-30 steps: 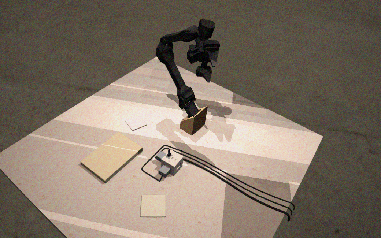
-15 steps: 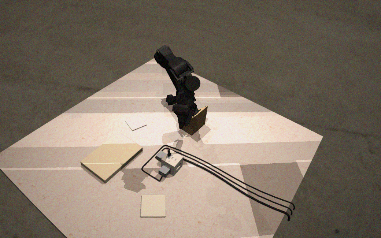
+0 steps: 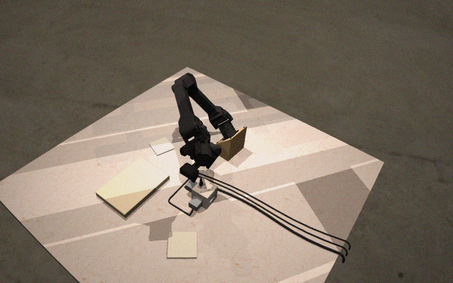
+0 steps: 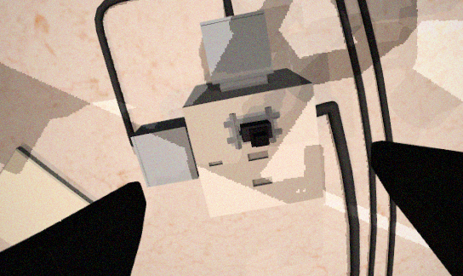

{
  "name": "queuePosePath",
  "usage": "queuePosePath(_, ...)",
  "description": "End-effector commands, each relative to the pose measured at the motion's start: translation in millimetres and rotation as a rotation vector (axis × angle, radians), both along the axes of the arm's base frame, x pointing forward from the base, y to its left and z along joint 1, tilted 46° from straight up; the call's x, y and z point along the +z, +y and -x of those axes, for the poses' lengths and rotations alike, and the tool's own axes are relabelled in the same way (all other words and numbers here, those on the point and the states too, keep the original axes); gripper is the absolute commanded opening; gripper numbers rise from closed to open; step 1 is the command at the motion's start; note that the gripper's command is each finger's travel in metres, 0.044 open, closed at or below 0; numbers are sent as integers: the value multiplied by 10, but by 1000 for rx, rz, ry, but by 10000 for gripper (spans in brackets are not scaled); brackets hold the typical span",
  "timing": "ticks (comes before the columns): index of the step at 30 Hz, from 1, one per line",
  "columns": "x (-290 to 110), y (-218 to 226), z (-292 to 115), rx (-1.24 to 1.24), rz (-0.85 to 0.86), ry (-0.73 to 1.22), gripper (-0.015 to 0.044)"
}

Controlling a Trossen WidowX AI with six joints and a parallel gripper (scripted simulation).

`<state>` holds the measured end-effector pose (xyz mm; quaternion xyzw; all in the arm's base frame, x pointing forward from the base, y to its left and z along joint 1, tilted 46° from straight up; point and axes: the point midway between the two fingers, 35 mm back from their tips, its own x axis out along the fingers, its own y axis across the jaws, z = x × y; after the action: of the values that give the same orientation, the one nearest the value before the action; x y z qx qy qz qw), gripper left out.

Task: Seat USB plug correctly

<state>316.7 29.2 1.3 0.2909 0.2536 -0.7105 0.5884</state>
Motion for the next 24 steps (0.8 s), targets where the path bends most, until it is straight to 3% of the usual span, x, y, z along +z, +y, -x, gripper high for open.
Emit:
queuePosePath(1,-33,-39,51,-21,13,12,440)
queuePosePath(24,-121,-130,79,-21,13,12,440)
